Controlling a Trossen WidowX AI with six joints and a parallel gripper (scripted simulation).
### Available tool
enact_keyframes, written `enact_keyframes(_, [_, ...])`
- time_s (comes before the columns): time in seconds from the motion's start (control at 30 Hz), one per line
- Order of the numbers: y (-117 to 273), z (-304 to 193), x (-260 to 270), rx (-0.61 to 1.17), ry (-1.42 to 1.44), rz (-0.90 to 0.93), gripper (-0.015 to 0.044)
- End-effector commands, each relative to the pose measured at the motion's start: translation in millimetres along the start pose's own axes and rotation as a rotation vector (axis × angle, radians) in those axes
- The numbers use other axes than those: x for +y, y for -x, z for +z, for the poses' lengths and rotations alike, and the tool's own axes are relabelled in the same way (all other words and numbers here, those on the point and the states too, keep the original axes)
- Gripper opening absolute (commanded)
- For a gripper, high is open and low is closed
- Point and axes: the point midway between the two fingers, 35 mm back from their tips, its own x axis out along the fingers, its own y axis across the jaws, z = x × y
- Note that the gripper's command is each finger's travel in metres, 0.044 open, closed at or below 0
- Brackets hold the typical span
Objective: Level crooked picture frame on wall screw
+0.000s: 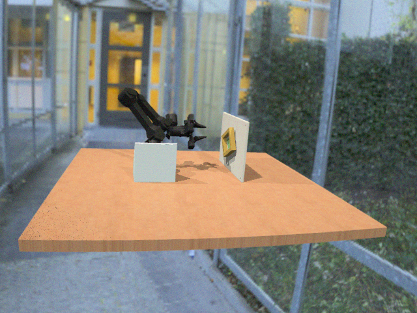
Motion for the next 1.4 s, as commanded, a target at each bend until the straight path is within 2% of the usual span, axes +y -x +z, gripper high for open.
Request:
enact_keyframes(0.0, [-2.1, 1.0, -3.8, 0.003, -0.005, -0.005, 0.0260])
enact_keyframes(0.3, [-12.1, -1.2, -1.7, 0.003, -0.005, -0.005, 0.0260])
enact_keyframes(0.63, [-80.6, 0.4, -3.6, 0.004, -0.004, -0.002, 0.0260])
enact_keyframes(1.37, [-85.8, 0.4, -3.6, 0.004, -0.004, -0.002, 0.0260])
